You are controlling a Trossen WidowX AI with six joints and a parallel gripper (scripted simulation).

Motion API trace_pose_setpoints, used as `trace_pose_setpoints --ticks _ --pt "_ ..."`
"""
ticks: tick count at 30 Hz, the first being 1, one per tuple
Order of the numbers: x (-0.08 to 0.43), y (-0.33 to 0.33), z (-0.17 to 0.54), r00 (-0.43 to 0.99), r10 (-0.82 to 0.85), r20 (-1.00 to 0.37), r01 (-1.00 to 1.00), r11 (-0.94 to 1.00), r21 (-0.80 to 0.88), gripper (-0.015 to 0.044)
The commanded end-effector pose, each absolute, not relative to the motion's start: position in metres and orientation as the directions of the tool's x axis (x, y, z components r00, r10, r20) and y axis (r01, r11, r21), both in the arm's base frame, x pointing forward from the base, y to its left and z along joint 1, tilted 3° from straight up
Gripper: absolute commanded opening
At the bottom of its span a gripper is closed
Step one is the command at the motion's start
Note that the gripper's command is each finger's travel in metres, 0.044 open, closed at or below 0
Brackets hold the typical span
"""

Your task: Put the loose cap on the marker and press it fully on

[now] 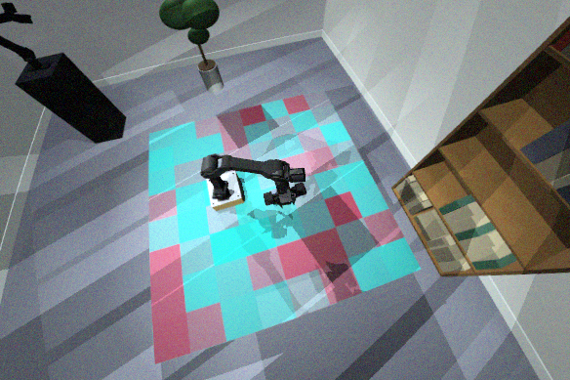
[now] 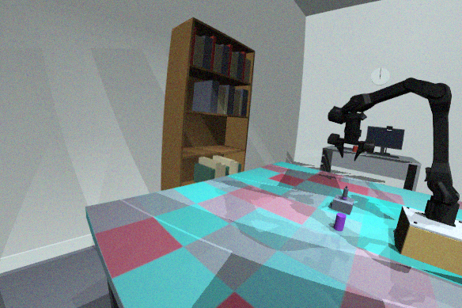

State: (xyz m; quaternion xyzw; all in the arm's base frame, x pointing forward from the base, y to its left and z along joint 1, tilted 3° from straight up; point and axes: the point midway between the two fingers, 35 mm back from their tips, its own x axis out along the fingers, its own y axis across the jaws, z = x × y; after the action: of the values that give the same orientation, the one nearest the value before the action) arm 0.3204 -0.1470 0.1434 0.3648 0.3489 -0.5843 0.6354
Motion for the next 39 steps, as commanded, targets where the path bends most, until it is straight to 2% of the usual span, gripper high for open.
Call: trace_pose_setpoints --ticks 1,6,10,14,19,30,34,39 --pt "0.330 -0.077 0.119 0.118 -0.366 -0.923 0.881 0.468 -0.073 0.0247" --pt "0.322 -0.012 0.100 0.125 -0.261 -0.957 0.593 0.793 -0.139 0.0247" --pt "0.307 0.036 0.086 0.106 -0.182 -0.978 0.278 0.949 -0.146 0.0247" --pt "0.284 0.081 0.073 0.069 -0.114 -0.991 -0.076 0.990 -0.119 0.0247" --pt "0.253 0.124 0.060 0.006 -0.049 -0.999 -0.455 0.889 -0.046 0.0247" --pt "0.256 0.126 0.060 0.003 -0.047 -0.999 -0.468 0.883 -0.043 0.0247" --pt "0.256 0.124 0.027 0.003 -0.047 -0.999 -0.468 0.883 -0.043 0.0247" --pt "0.256 0.124 0.023 0.003 -0.047 -0.999 -0.468 0.883 -0.043 0.0247"
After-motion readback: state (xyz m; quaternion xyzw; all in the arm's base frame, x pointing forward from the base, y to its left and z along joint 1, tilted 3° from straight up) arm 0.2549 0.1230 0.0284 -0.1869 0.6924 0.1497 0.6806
